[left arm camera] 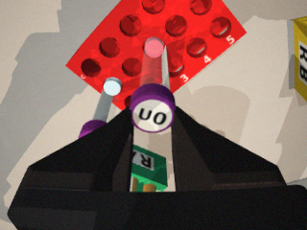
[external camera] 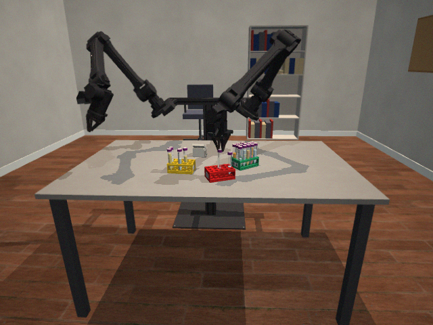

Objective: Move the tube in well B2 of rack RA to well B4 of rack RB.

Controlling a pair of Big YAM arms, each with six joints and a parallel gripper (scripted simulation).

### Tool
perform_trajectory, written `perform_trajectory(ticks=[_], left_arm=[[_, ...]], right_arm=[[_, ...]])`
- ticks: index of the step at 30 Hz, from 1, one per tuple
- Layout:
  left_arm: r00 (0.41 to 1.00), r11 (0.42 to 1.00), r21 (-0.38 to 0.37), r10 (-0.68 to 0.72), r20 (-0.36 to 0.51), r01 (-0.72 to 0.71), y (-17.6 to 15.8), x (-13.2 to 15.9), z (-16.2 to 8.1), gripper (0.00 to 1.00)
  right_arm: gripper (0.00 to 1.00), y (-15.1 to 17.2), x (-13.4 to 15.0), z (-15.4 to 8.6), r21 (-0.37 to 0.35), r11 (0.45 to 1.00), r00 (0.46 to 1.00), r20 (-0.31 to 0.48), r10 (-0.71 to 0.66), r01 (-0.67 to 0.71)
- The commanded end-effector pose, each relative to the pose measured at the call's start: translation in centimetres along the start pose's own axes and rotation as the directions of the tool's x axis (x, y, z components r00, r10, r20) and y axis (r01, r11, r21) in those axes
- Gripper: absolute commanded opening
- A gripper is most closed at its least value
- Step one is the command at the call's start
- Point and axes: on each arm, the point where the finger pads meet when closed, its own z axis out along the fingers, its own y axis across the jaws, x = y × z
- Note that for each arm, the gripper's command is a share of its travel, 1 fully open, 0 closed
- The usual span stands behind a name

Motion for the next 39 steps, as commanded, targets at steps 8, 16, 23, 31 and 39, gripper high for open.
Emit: perform_trajectory(ticks=[8,16,23,31,39], left_arm=[[1.000,1.000,0.001,-0.008,-0.002,0.008,0.38,-0.83,1.26,0.00],[1.000,1.000,0.001,-0.012,0.004,0.012,0.48,-1.25,1.13,0.00],[1.000,1.000,0.001,-0.013,0.006,0.013,0.52,-1.40,1.09,0.00],[1.000,1.000,0.001,-0.010,0.001,0.010,0.43,-1.06,1.21,0.00],[1.000,1.000,0.001,-0.010,0.001,0.010,0.46,-1.11,1.19,0.00]], right_arm=[[0.30,0.91,-0.95,-0.46,-0.015,1.000,1.000,0.006,0.024,-0.024],[0.30,0.91,-0.95,-0.46,-0.015,1.000,1.000,0.006,0.024,-0.024],[0.30,0.91,-0.95,-0.46,-0.015,1.000,1.000,0.006,0.024,-0.024],[0.30,0.91,-0.95,-0.46,-0.015,1.000,1.000,0.006,0.024,-0.024],[0.30,0.91,-0.95,-0.46,-0.015,1.000,1.000,0.006,0.024,-0.024]])
